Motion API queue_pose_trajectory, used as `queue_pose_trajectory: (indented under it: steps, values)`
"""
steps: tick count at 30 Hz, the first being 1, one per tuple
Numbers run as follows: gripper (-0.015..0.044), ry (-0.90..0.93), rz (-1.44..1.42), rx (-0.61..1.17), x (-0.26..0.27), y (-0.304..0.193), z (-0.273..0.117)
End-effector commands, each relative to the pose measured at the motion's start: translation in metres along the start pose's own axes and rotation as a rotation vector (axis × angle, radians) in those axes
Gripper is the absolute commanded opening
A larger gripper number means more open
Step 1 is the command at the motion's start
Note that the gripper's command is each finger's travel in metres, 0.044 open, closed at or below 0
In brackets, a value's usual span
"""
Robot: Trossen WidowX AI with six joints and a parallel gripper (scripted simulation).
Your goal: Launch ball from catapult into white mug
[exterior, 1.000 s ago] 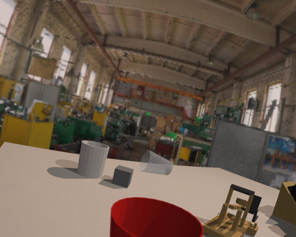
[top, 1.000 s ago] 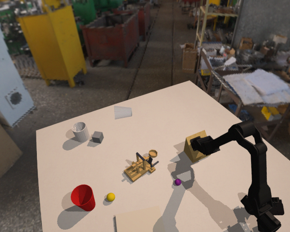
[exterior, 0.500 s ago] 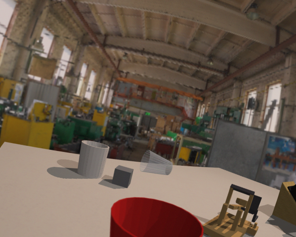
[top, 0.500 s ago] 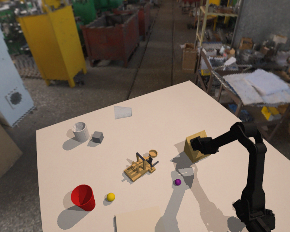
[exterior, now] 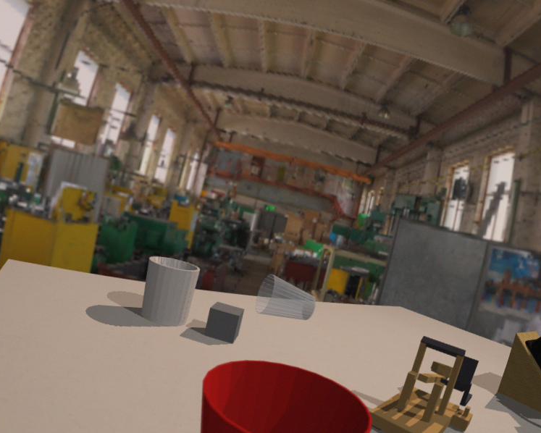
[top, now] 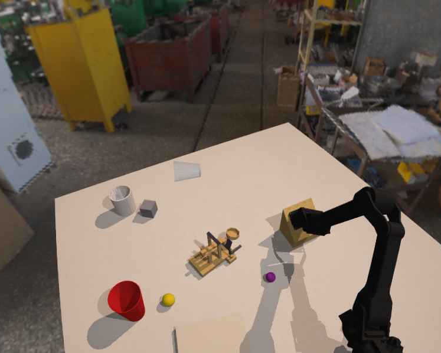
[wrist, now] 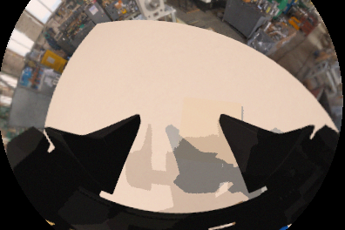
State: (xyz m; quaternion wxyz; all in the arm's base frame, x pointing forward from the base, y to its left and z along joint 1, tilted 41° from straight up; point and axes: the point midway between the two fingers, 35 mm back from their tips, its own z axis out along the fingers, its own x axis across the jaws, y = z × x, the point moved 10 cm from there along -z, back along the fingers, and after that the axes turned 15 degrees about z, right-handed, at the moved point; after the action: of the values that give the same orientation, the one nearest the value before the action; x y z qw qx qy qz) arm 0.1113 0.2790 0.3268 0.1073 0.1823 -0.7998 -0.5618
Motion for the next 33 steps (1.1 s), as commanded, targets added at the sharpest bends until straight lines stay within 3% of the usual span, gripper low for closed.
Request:
queue_pose_trajectory:
  steps: [1, 17, 33]
  values:
    - [0.0440, -0.079, 0.087, 0.037, -0.026, -0.012, -0.013]
    - [0.0440, -0.382, 0.420, 0.197, -0.109, -0.093, -0.091]
    - [0.0440, -0.612, 0.903, 0.312, -0.136, -0.193, -0.205]
